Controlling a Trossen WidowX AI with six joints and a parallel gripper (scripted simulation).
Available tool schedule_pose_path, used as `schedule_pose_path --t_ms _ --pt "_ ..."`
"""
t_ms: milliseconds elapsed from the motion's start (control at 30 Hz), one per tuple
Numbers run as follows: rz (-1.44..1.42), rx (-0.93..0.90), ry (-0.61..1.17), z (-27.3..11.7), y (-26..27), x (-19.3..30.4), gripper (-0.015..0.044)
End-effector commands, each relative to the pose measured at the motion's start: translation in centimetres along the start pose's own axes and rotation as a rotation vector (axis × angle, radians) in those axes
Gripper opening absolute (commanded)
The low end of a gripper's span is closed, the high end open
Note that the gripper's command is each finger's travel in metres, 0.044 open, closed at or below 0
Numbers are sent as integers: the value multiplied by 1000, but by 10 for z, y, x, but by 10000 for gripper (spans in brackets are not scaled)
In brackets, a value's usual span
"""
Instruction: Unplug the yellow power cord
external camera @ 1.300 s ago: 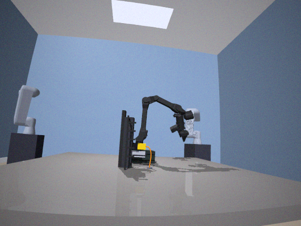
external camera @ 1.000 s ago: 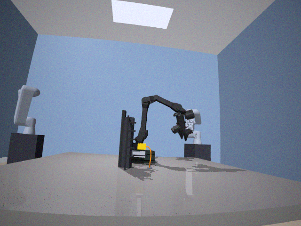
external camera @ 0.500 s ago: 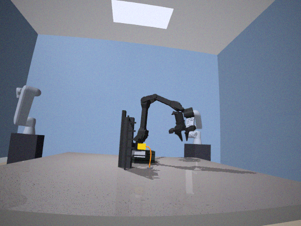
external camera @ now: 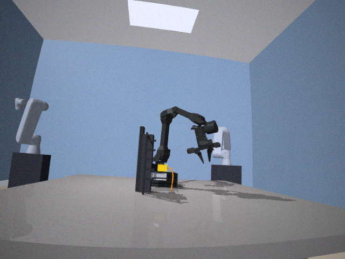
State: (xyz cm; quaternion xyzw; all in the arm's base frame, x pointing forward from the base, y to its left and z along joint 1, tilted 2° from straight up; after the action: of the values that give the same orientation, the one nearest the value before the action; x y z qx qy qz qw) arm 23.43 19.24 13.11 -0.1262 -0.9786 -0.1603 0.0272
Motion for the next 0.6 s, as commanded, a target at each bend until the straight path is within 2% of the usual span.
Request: schedule_pose_path --t_ms 0,567 --pt "-501 113 -38 -10 -57 -42 160" --pt "-1236 260 54 -32 -145 -82 160"
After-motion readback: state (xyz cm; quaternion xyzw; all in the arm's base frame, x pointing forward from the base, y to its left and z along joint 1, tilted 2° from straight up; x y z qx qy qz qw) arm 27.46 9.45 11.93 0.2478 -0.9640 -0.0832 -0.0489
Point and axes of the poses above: the point midway between the two fingers, 35 mm back from their tips, its own z axis out along the fingers, its own y axis across the jaws, x = y × z, the point moved 2 cm from there along -z, back along the fingers, and after that the axes turned 3 degrees about -z, right-handed, at the moved point
